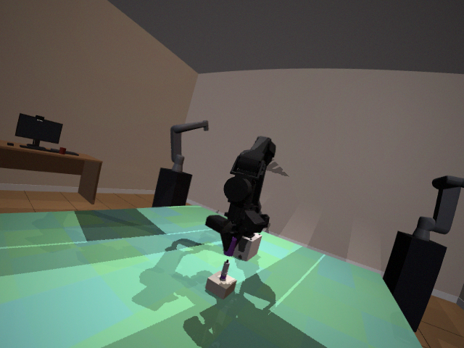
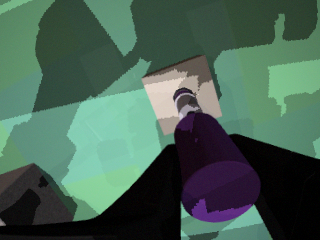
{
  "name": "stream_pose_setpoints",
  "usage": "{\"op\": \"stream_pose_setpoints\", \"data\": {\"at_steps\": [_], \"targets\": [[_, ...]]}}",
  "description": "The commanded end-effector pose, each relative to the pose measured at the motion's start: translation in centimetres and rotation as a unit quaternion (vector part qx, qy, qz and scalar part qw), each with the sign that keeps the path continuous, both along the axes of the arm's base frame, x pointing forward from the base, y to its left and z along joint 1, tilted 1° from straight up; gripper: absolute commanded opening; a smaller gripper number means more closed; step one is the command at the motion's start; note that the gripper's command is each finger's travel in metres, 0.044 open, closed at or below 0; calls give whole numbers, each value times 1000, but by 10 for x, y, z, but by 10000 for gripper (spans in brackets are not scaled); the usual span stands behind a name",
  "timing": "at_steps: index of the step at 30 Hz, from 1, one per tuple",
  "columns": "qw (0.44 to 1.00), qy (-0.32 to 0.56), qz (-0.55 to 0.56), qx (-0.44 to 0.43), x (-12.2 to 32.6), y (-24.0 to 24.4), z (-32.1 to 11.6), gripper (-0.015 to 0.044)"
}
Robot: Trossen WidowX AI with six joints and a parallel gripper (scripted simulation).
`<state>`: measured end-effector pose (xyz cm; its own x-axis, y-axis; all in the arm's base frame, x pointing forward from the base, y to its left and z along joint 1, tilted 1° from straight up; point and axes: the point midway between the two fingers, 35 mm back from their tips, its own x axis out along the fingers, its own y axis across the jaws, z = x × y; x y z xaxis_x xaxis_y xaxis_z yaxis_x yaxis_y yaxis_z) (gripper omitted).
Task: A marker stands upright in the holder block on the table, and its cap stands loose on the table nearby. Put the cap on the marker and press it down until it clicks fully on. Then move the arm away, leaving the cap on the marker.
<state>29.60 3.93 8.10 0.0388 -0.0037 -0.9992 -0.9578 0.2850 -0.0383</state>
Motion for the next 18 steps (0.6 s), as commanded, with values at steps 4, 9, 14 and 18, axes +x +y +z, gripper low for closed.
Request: {"op": "stream_pose_setpoints", "data": {"at_steps": [4, 9, 14, 18], "targets": [[1000, -1, -4, -3, 1, 4, -3, 0], [1000, -1, -4, -3, 2, 4, -6, 0], [1000, -1, -4, -3, 2, 4, -14, 0], [1000, -1, -4, -3, 3, 4, -20, 0]]}}
